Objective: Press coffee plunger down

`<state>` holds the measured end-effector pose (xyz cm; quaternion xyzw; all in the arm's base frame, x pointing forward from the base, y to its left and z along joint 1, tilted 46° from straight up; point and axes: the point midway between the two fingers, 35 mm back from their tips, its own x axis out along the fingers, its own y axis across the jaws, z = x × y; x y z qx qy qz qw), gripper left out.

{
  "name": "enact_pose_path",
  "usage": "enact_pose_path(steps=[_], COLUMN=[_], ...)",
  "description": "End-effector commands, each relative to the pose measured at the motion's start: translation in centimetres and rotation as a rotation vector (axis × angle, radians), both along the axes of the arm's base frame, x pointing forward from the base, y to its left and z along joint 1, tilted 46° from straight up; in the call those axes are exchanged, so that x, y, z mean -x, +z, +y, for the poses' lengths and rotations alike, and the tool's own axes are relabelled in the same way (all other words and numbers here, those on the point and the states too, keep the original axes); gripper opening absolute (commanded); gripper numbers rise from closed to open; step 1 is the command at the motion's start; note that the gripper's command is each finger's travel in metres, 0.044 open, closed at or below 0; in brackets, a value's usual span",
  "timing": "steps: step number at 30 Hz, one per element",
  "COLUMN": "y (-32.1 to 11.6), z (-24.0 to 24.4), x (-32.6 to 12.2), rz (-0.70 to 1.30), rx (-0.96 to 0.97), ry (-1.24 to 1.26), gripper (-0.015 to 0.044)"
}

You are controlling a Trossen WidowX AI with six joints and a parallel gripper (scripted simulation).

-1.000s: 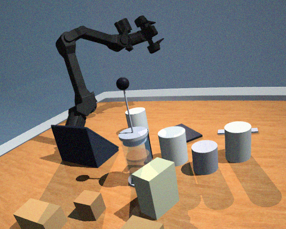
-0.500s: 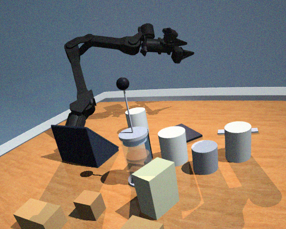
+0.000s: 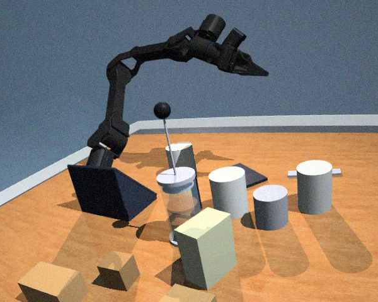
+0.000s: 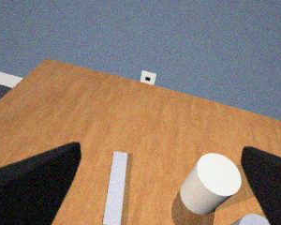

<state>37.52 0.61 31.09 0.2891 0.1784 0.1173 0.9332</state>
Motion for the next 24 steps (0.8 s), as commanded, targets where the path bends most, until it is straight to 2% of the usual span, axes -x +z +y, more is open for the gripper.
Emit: enact_pose_path(steps=[1, 8, 14, 20, 24], y=[-4.4, -10.7, -14.0, -15.6, -16.0], z=[-5.2, -14.3, -19.9, -23.5, -23.5], x=[0.3, 4.4, 9.7, 14.6, 15.1], rz=[0.122, 0.285, 0.320, 0.271, 0.262], rx=[0.055, 0.036, -0.054, -0.172, -0.184], ry=[-0.030, -0.078, -0.128, -0.192, -0.200], gripper=[0.0440, 0.0440, 0.0440, 0.0440, 0.0440])
